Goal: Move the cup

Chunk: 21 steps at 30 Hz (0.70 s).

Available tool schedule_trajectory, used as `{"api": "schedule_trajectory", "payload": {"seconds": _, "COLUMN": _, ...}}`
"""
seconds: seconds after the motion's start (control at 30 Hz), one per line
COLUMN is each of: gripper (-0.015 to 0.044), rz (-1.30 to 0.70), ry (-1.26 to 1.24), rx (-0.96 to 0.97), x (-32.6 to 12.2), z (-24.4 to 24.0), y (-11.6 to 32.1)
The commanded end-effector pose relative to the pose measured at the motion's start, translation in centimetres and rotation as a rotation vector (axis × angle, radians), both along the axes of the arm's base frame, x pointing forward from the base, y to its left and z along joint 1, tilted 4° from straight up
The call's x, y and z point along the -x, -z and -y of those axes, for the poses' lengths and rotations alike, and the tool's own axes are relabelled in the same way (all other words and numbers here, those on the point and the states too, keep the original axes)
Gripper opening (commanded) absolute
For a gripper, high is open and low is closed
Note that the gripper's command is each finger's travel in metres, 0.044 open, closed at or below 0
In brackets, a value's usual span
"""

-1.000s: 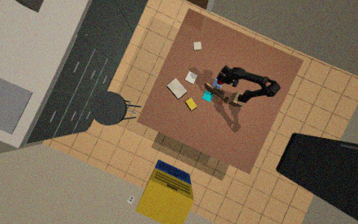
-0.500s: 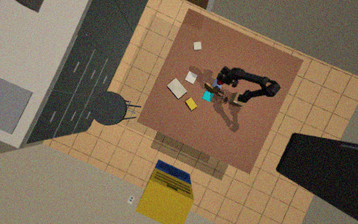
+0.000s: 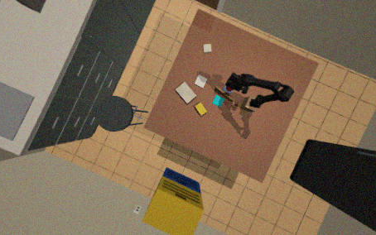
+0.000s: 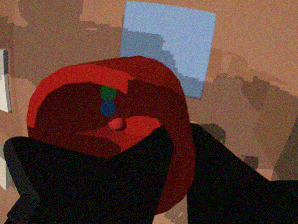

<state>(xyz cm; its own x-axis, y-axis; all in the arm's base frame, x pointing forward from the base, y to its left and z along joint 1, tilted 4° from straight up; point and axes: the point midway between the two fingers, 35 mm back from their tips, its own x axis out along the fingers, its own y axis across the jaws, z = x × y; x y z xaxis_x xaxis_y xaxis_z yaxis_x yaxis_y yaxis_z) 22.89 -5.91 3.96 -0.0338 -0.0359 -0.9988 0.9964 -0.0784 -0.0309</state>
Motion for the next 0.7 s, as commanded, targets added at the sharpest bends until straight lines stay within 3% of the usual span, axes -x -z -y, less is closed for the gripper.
{"api": "schedule_trajectory", "payload": {"seconds": 0.0, "gripper": 0.0, "rz": -0.001, "ry": 0.0, "rx": -0.004, "x": -0.3, "z": -0.9, "y": 0.0}}
{"api": "schedule_trajectory", "payload": {"seconds": 0.67, "gripper": 0.0, "rz": 0.0, "ry": 0.0, "rx": -0.007, "x": -1.3, "z": -4.4, "y": 0.0}}
